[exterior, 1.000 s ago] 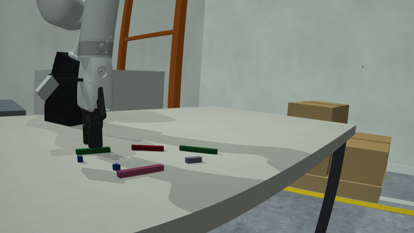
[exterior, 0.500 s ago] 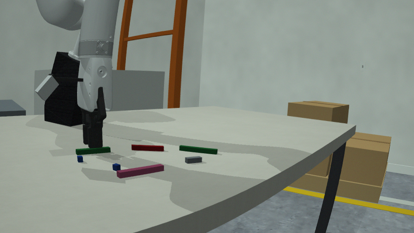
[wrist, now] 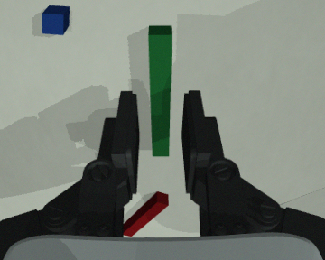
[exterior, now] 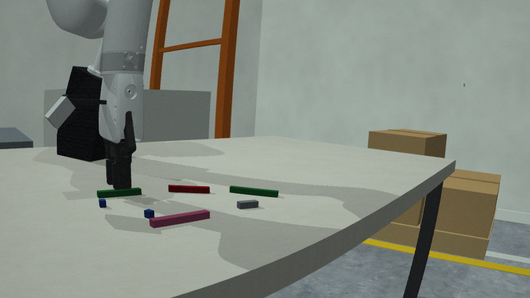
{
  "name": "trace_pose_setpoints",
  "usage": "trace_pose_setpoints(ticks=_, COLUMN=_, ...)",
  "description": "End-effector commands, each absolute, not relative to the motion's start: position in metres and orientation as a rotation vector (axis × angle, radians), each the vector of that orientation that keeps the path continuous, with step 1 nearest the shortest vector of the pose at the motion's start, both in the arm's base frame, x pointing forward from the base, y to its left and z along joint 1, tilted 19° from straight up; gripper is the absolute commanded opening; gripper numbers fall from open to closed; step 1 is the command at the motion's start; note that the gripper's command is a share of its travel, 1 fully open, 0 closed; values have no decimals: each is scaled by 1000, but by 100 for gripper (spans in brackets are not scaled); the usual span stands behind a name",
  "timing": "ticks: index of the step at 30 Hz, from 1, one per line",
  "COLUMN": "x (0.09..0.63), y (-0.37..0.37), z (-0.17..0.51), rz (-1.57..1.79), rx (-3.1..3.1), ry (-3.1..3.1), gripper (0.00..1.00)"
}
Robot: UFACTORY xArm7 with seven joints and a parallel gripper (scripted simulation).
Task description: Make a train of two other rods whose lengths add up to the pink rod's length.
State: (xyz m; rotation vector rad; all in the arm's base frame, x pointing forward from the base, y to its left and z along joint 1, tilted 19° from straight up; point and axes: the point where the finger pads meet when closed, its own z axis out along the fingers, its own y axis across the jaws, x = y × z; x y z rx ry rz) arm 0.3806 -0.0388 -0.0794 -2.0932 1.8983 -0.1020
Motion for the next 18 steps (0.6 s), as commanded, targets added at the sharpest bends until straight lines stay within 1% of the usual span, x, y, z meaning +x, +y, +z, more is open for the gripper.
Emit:
trace_pose_setpoints(ticks=1, x=381, y=-39, z=-79, rz=-105, rx=-2093, ry=1898, gripper=24)
trace_pose_setpoints(ticks=18, x=382, y=-38, z=-83, rz=-105, rx=-2093, ry=1898, gripper=24)
